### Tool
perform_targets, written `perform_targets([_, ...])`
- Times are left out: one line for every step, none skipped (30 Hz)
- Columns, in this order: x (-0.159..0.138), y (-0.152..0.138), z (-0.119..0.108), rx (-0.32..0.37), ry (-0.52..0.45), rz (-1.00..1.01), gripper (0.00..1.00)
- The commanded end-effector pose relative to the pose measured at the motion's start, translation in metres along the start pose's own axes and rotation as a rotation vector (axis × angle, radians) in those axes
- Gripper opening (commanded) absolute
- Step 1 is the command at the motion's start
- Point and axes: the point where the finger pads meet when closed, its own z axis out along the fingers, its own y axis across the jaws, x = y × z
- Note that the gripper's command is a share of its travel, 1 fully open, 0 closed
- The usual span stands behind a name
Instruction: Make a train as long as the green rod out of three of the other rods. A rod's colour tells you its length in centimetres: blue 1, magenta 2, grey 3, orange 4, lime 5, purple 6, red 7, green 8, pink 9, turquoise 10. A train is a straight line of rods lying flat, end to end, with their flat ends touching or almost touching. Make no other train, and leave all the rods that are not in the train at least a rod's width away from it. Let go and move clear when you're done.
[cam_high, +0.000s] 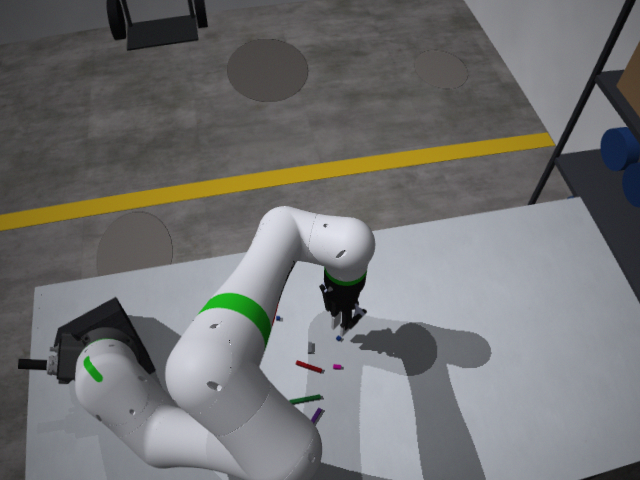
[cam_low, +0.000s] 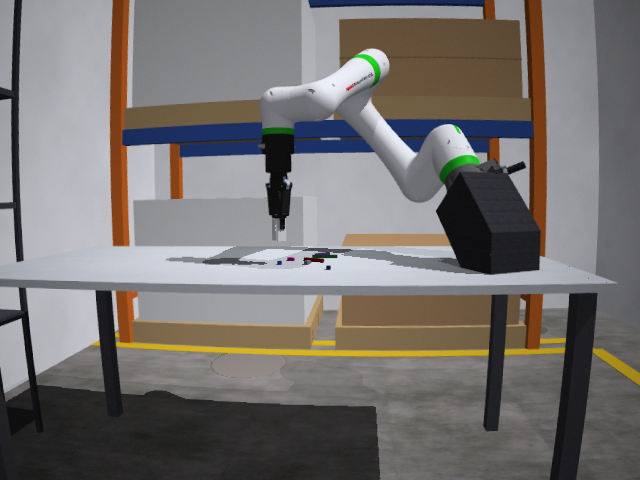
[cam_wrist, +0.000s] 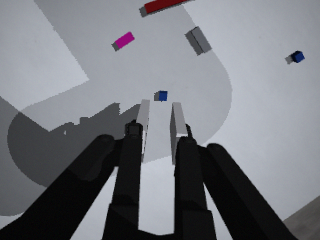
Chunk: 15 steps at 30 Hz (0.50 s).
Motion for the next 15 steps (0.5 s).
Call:
perform_targets([-0.0002, 0.0001, 0.0002, -0.001, -0.001, 0.0, 0.15])
perform_targets([-0.0002, 0.0001, 0.0005, -0.002, -0.001, 0.0, 0.15])
perform_targets([-0.0002, 0.0001, 0.0008, -0.002, -0.001, 0.0, 0.15])
perform_targets([-0.0002, 0.0001, 0.0012, -0.003, -0.001, 0.0, 0.15])
perform_targets([-0.0003, 0.0001, 0.0017, -0.004, -0.001, 0.001, 0.15])
perform_targets([-0.0003, 0.0001, 0.0017, -0.004, -0.001, 0.001, 0.15])
perform_targets([-0.0003, 0.0001, 0.0017, -0.004, -0.001, 0.001, 0.15])
perform_targets([-0.0003, 0.0002, 0.0022, -0.005, -0.001, 0.001, 0.15])
perform_targets([-0.0003, 0.0002, 0.0028, -0.006, -0.001, 0.001, 0.15])
perform_targets([-0.0003, 0.0002, 0.0034, -0.008, -0.002, 0.001, 0.15])
perform_targets([-0.0003, 0.0003, 0.0041, -0.009, -0.002, 0.001, 0.15])
perform_targets([-0.0004, 0.0003, 0.0051, -0.009, -0.002, 0.001, 0.15])
perform_targets([-0.0004, 0.0004, 0.0063, -0.009, -0.002, 0.001, 0.15])
perform_targets([-0.0005, 0.0005, 0.0076, -0.009, -0.002, 0.001, 0.15])
perform_targets([-0.0005, 0.0005, 0.0089, -0.009, -0.002, 0.001, 0.15])
